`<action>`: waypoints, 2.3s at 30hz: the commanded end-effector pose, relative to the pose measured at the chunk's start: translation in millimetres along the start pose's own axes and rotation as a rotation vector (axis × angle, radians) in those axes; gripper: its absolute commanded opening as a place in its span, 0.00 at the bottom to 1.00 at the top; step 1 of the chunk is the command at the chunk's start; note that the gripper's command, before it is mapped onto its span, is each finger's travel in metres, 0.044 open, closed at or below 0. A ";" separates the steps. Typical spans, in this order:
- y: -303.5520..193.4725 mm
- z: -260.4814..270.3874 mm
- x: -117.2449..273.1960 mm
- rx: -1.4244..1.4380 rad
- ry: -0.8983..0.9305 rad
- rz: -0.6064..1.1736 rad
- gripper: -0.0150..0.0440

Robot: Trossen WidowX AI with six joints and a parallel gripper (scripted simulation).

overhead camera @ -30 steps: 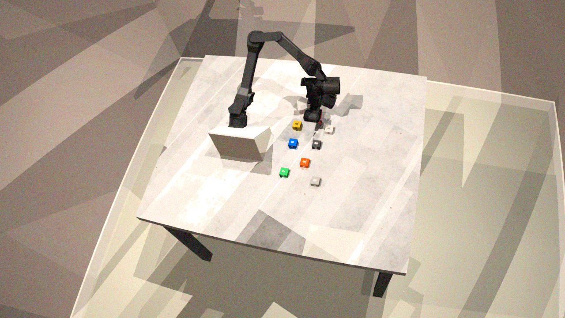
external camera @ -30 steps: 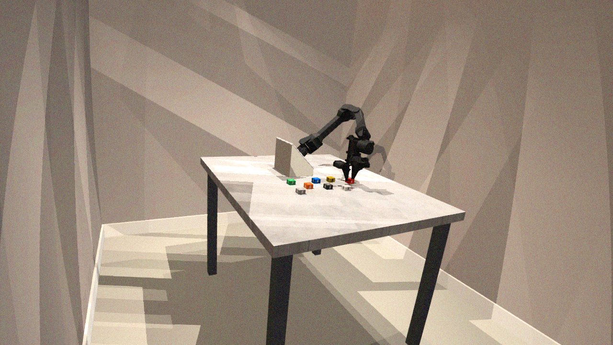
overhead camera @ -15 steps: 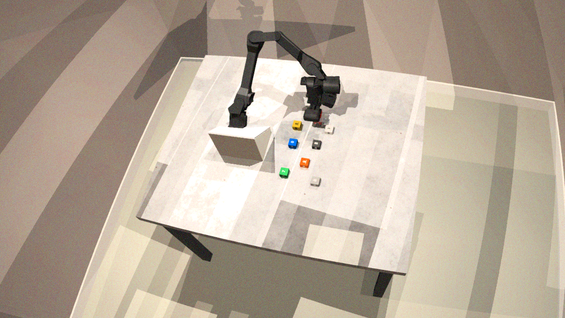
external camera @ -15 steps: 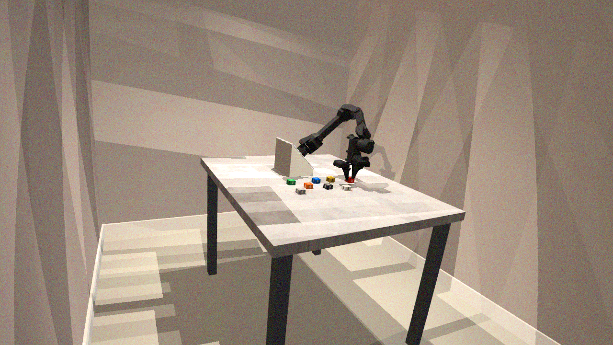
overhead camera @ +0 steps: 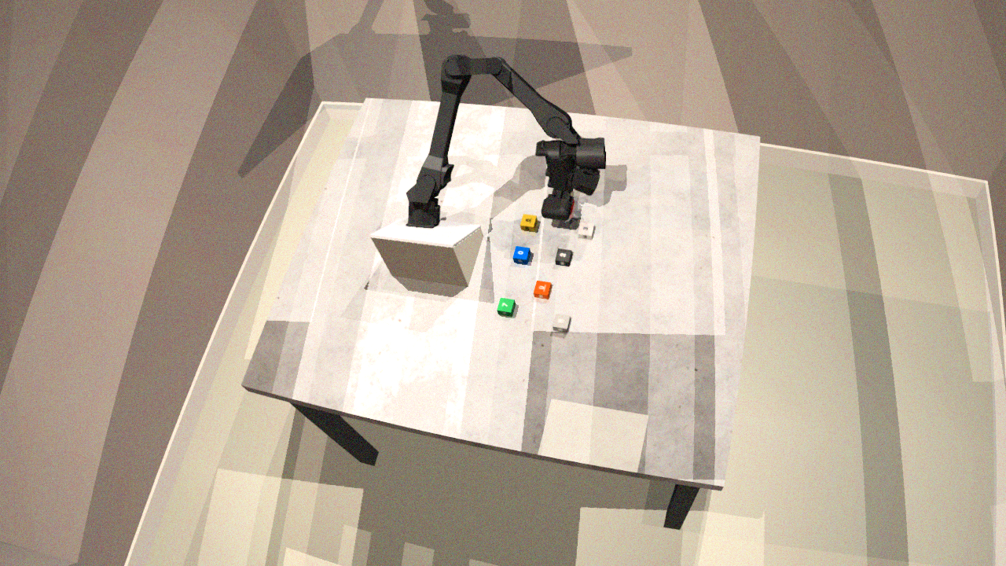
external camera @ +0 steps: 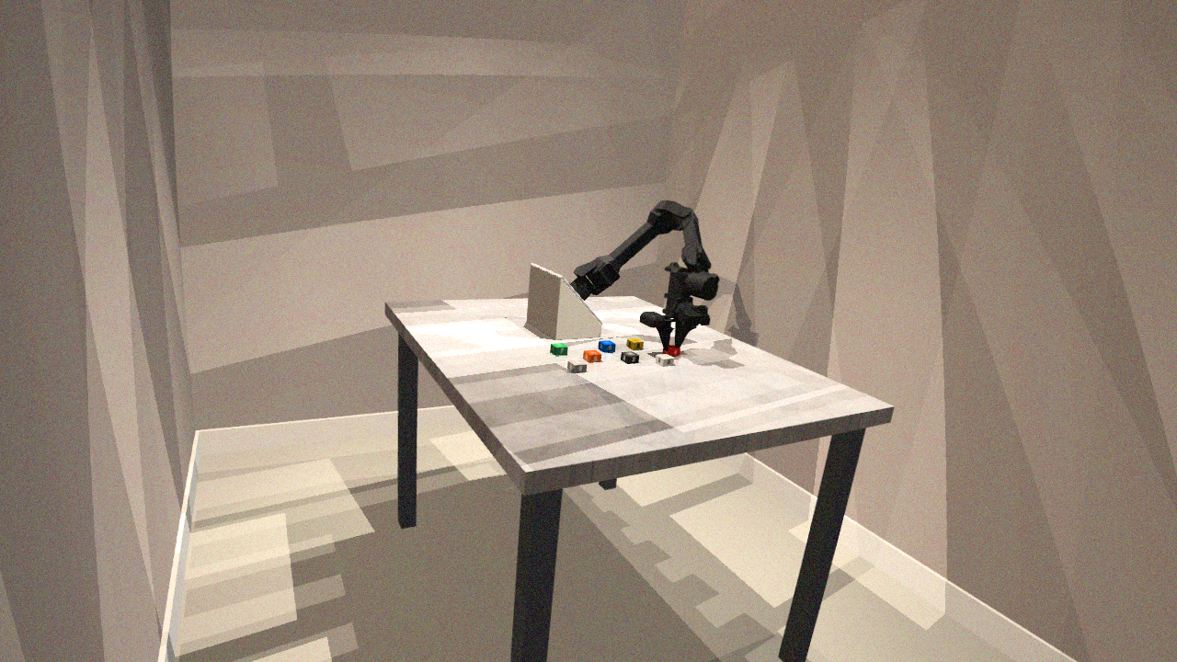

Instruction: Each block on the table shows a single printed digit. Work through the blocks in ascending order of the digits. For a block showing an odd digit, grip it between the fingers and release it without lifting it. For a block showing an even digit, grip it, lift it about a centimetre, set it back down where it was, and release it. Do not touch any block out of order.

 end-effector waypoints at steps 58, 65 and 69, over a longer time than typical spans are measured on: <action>-44.2 -81.6 106.3 -0.010 -0.011 0.006 0.55; -46.2 -81.6 34.2 -0.008 -0.006 0.006 0.86; -46.2 -81.6 33.9 -0.008 -0.006 0.006 0.93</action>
Point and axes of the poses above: the point midway between the two fingers, 35 mm back from their tips, its own x axis back along the fingers, its own z axis across the jaws, y = z × x, the point moved 8 cm from there along x, back along the fingers, and after that the axes turned 15 degrees about -x, right-handed, at the moved point
